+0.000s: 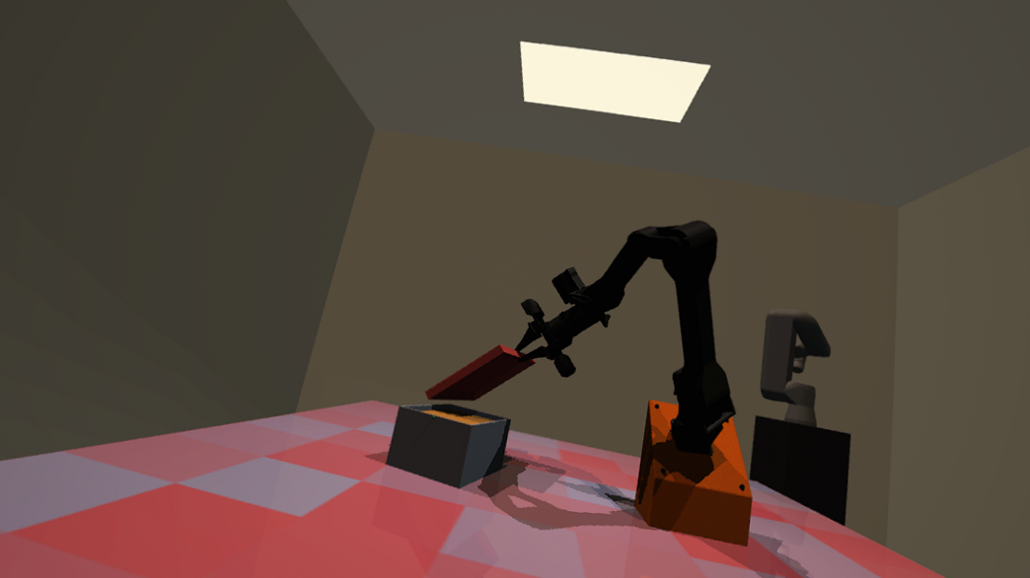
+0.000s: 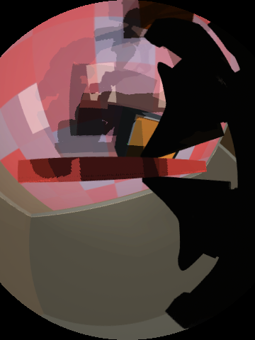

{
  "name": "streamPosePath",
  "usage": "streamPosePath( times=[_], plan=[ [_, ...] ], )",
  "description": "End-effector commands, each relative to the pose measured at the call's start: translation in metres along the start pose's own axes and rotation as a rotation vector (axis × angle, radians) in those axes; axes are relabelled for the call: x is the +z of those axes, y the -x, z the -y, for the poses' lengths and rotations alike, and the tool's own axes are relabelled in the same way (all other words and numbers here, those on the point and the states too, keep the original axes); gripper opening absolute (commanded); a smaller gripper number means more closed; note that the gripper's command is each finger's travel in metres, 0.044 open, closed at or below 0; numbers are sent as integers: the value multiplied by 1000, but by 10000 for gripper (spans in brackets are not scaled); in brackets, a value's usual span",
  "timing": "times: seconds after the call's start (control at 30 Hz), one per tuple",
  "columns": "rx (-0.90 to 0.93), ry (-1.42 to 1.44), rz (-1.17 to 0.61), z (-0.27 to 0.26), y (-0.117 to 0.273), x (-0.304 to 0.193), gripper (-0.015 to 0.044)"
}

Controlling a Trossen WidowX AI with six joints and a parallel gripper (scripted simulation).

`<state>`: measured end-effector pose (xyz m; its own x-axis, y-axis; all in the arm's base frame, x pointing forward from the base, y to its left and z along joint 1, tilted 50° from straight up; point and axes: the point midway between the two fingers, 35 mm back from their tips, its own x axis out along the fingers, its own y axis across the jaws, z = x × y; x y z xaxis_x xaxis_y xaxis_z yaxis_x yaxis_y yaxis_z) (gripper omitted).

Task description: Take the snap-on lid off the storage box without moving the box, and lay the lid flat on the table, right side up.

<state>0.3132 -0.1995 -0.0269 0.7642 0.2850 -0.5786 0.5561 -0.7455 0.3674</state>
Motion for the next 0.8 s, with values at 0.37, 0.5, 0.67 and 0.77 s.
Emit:
streamPosePath(
  times=[0.37, 0.5, 0.67, 0.77],
  plan=[
    [9, 12, -2, -2, 5, 30, 0],
    [10, 12, -2, -1, 6, 38, 0],
    [10, 13, -1, -1, 7, 48, 0],
    [10, 13, -1, 0, 8, 54, 0]
  ],
)
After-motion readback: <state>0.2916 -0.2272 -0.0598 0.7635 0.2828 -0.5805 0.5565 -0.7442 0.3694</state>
